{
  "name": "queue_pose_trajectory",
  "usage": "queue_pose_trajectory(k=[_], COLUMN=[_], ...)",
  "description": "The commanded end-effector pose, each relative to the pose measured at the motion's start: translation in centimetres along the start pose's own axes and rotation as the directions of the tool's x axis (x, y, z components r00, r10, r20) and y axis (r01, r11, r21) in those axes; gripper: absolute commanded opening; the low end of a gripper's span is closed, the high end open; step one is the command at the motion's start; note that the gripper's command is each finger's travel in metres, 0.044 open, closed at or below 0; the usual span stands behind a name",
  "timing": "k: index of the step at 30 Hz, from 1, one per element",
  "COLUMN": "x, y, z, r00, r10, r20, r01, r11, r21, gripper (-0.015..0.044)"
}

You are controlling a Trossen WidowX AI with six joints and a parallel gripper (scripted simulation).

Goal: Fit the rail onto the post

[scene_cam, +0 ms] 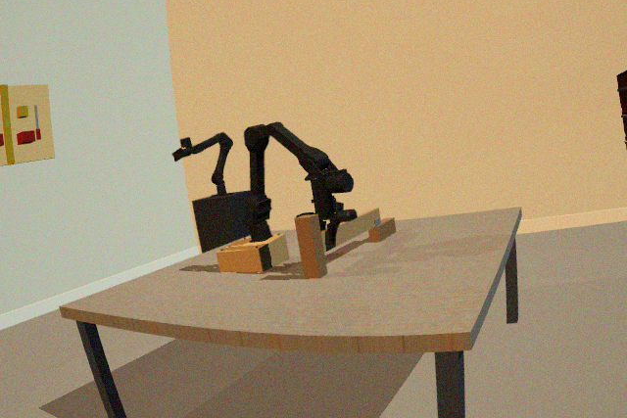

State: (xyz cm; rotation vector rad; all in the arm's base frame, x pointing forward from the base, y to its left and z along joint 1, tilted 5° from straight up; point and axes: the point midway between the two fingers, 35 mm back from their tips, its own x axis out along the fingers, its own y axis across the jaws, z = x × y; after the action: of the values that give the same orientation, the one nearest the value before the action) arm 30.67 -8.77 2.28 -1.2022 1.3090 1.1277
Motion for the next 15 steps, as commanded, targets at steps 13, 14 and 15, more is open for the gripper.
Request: queue_pose_trajectory(k=[13,14,15], x=[-0.11,-0.1,-0.08], y=[-0.17,-0.16,-0.16], z=[-0.59,-0.61,-0.62], r00=[1.0,1.0,1.0], r10=[-0.006,-0.006,-0.006], r20=[-0.003,-0.003,-0.003], r01=[0.006,0.006,0.006], r11=[1.0,1.0,1.0], r21=[-0.003,-0.003,-0.003], gripper=[0.0,0.0,0.0])
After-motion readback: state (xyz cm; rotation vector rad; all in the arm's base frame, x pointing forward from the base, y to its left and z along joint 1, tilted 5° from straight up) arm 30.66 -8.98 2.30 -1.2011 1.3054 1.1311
